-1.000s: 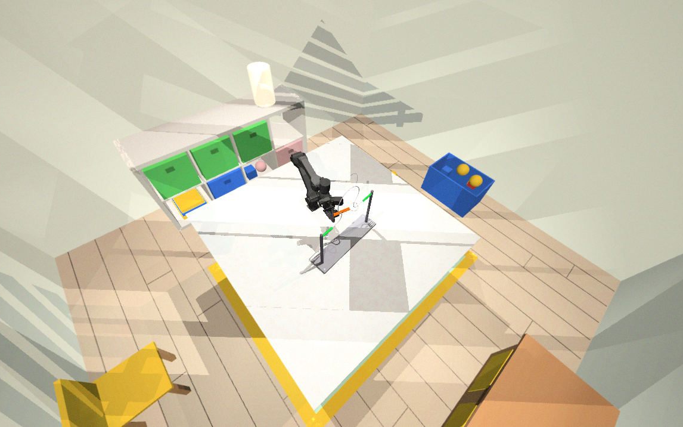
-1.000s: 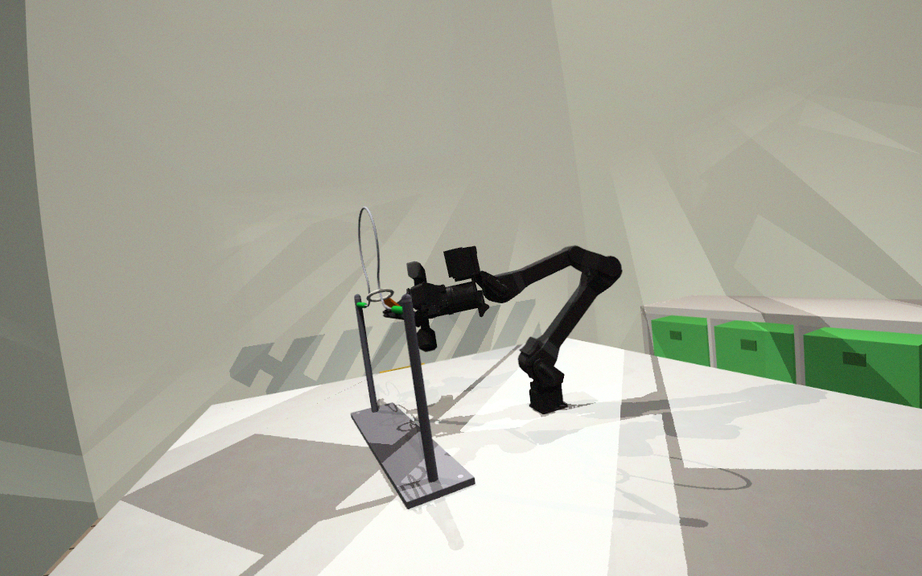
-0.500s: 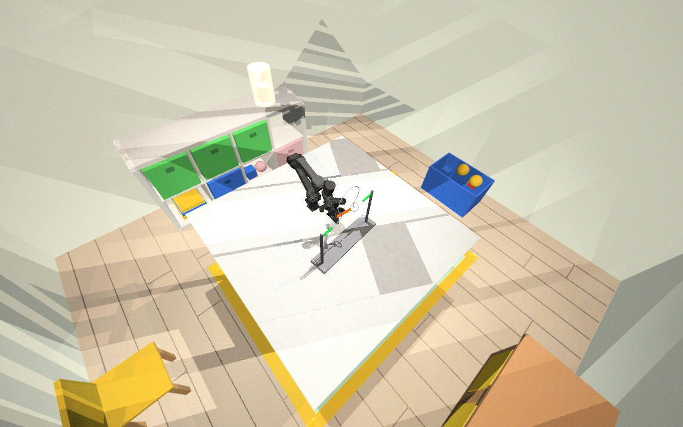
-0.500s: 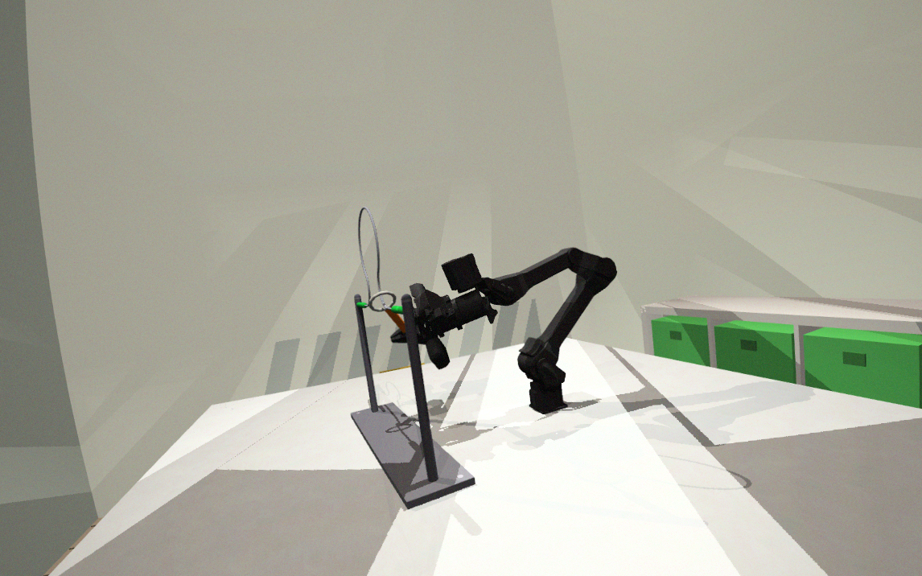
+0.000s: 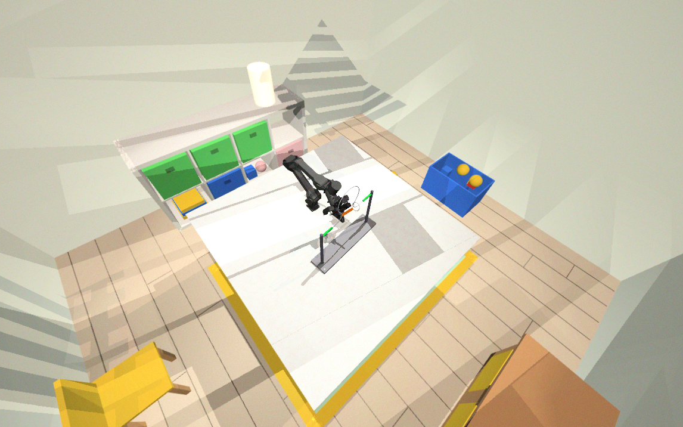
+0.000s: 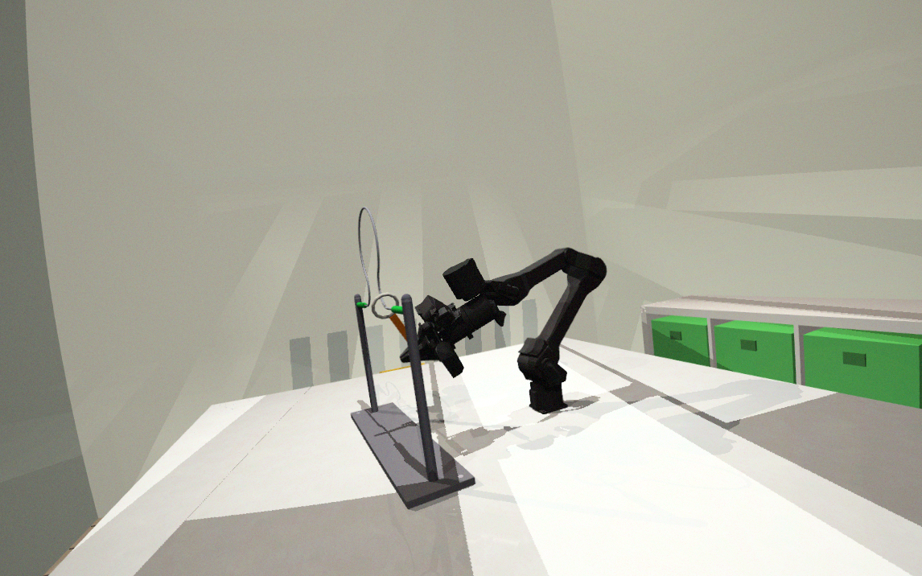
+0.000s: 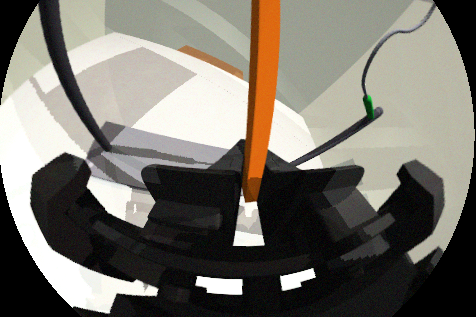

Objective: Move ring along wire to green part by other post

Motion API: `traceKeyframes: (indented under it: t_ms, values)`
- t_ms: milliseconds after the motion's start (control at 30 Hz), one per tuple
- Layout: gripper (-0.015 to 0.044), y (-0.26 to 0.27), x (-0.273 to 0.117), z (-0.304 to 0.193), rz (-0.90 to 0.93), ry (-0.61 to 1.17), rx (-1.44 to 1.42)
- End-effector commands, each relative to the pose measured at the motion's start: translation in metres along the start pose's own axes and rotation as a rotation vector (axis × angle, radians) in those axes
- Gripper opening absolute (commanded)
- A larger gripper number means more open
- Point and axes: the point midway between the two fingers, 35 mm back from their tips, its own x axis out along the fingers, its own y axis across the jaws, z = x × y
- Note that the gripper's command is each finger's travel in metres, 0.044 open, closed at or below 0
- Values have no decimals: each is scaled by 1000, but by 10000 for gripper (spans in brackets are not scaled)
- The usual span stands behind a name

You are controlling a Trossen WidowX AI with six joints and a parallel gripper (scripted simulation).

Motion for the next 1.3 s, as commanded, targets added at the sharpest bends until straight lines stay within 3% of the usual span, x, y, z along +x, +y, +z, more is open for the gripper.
traceKeyframes:
  t_ms: [0,567,1267]
  values:
    - [-150,12,-1,0,39,13,74]
    - [-150,56,-12,10,173,41,304]
    - [-150,82,-22,20,212,48,372]
